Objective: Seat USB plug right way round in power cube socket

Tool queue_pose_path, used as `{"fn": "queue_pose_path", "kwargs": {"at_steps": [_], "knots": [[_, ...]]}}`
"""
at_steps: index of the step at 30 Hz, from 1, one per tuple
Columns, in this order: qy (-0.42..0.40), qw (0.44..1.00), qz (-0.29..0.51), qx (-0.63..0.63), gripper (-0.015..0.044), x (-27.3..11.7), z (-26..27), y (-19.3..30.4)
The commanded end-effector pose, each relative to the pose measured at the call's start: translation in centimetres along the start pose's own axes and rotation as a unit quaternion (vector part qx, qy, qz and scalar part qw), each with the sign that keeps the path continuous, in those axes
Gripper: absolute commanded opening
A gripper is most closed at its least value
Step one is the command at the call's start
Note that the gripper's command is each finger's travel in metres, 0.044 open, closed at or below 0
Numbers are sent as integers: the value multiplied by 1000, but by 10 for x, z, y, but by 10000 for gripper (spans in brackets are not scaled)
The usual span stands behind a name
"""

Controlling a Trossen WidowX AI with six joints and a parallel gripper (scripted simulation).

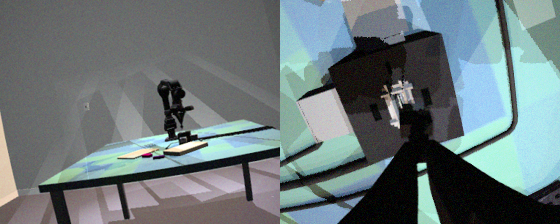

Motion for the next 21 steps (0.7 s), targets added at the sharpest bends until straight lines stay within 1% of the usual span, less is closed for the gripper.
{"fn": "queue_pose_path", "kwargs": {"at_steps": [1, 11, 21], "knots": [[0, 999, 0, 46, 0, 0, 0, 0], [0, 984, 0, 176, 0, 0, 0, 0], [0, 953, 0, 303, 0, 0, 0, 0]]}}
Point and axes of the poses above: the point midway between the two fingers, 35 mm back from their tips, its own x axis out along the fingers, its own z axis across the jaws, y = z × x, the point moved 10 cm from there along -x, back along the fingers, and after that the axes turned 6 degrees about x, right-handed, at the moved point
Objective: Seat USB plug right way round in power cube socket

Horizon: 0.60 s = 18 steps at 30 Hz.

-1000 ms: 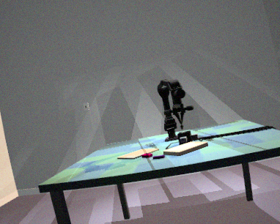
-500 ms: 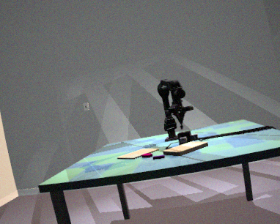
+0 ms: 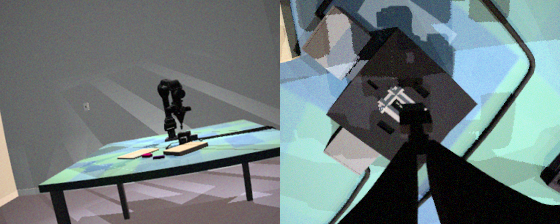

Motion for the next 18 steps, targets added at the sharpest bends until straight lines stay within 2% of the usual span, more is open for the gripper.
{"fn": "queue_pose_path", "kwargs": {"at_steps": [1, 18], "knots": [[0, 999, 0, 46, 0, 0, 0, 0], [0, 964, 0, 266, 0, 0, 0, 0]]}}
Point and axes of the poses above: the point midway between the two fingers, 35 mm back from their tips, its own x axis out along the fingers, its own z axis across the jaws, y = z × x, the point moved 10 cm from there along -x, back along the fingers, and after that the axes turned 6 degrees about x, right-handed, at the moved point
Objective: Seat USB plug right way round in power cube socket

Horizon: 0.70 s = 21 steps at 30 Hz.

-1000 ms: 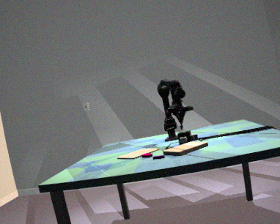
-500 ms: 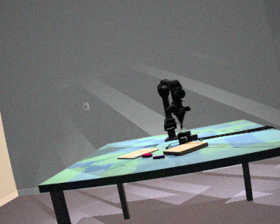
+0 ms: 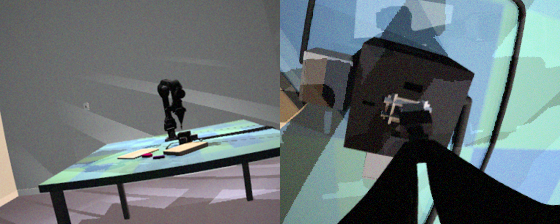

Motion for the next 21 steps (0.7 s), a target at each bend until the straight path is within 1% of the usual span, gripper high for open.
{"fn": "queue_pose_path", "kwargs": {"at_steps": [1, 10, 21], "knots": [[0, 999, 0, 46, 0, 0, 0, 0], [0, 988, 0, 154, 0, 0, 0, 0], [0, 988, 0, 157, 0, 0, 0, 0]]}}
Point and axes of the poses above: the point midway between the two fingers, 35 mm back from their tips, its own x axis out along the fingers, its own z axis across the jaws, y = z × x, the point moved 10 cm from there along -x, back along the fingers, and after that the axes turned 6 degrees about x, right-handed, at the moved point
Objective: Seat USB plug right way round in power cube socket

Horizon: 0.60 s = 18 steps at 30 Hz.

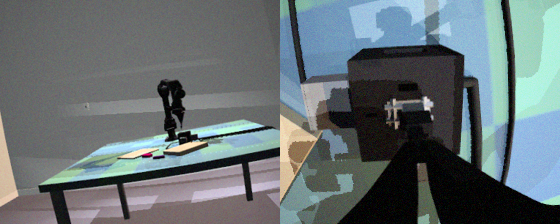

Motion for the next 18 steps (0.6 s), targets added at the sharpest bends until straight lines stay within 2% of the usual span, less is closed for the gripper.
{"fn": "queue_pose_path", "kwargs": {"at_steps": [1, 18], "knots": [[0, 1000, 0, 3, 0, 0, 0, 0], [0, 1000, 6, 0, 0, 2, 0, 0]]}}
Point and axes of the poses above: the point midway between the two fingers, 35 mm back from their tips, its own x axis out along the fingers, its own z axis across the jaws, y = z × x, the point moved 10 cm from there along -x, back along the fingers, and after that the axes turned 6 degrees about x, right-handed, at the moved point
